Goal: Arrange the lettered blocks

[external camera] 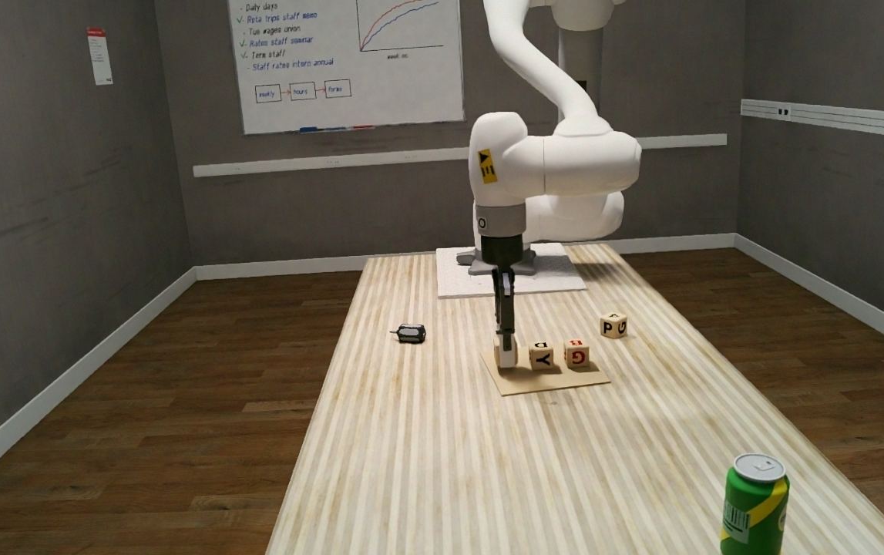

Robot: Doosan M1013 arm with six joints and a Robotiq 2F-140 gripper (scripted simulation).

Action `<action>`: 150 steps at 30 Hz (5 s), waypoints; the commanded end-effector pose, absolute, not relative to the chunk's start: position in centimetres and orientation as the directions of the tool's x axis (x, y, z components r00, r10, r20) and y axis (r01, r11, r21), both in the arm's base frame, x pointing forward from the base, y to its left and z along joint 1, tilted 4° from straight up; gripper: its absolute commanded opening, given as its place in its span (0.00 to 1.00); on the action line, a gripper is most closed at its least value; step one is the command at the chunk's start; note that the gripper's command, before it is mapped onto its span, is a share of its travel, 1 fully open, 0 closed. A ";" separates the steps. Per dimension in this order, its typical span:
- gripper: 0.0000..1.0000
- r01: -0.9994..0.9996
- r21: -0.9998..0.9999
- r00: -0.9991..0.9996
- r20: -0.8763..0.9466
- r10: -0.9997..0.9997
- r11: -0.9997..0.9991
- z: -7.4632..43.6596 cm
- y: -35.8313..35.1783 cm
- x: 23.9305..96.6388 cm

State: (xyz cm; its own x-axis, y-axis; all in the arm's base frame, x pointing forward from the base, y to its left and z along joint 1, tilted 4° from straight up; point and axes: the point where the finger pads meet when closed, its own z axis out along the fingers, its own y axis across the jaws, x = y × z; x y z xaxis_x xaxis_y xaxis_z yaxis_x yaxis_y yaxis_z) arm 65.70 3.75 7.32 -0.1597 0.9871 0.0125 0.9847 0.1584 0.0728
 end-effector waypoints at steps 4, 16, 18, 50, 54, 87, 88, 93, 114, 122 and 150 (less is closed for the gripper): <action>0.31 0.985 0.074 -0.160 0.013 0.987 0.158 6.5 3.8 65.8; 0.31 0.985 0.074 -0.160 0.013 0.987 0.158 6.4 3.8 65.8; 0.31 0.985 0.074 -0.160 0.013 0.987 0.158 6.4 3.8 65.8; 0.31 0.985 0.074 -0.160 0.013 0.987 0.158 6.0 3.8 65.8; 0.31 0.985 0.074 -0.160 0.013 0.987 0.158 6.0 3.8 65.8; 0.38 0.985 0.074 -0.160 0.013 0.987 0.158 6.0 3.8 65.8; 0.40 0.985 0.074 -0.160 0.013 0.987 0.158 6.0 3.8 65.8; 0.42 0.985 0.074 -0.160 0.013 0.987 0.158 6.0 3.8 65.8; 0.42 0.985 0.074 -0.160 0.013 0.987 0.158 9.1 3.7 65.6; 0.42 0.985 0.074 -0.160 0.013 0.987 0.158 12.4 3.6 65.4; 1.00 0.985 0.074 -0.160 0.013 0.987 0.158 15.0 3.6 65.2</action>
